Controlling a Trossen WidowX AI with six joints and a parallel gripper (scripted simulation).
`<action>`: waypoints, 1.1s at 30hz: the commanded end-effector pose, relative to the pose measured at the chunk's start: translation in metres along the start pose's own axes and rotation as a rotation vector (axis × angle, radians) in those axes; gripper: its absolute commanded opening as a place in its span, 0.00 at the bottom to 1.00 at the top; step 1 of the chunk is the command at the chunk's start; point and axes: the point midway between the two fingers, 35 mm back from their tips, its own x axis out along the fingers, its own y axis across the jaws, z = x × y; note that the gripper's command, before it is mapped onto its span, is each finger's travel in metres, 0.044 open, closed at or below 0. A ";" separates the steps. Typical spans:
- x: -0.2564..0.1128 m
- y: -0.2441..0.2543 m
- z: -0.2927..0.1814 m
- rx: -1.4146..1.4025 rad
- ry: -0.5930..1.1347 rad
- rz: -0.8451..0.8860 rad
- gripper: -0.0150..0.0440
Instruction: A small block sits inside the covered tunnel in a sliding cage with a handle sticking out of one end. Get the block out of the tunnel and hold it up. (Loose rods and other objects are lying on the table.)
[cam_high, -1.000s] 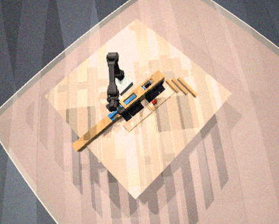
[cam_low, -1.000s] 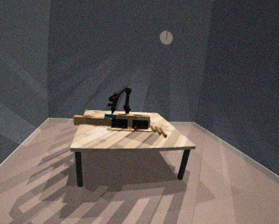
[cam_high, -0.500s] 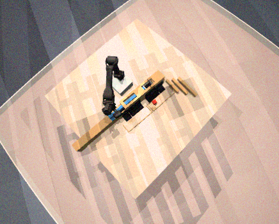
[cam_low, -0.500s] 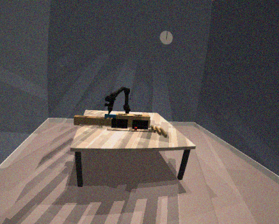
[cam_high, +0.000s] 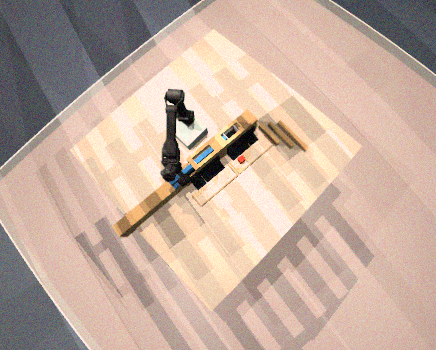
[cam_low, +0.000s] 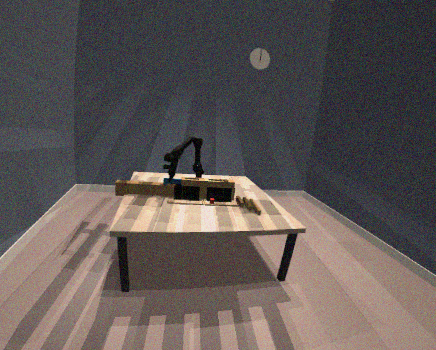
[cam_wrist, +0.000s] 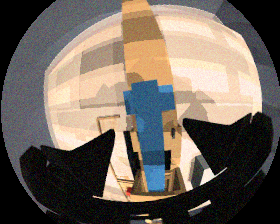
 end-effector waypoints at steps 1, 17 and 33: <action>0.007 -0.001 -0.003 -0.004 0.007 0.002 1.00; 0.003 -0.001 -0.001 0.000 0.000 0.000 0.37; 0.000 0.001 -0.034 -0.001 0.007 0.001 0.25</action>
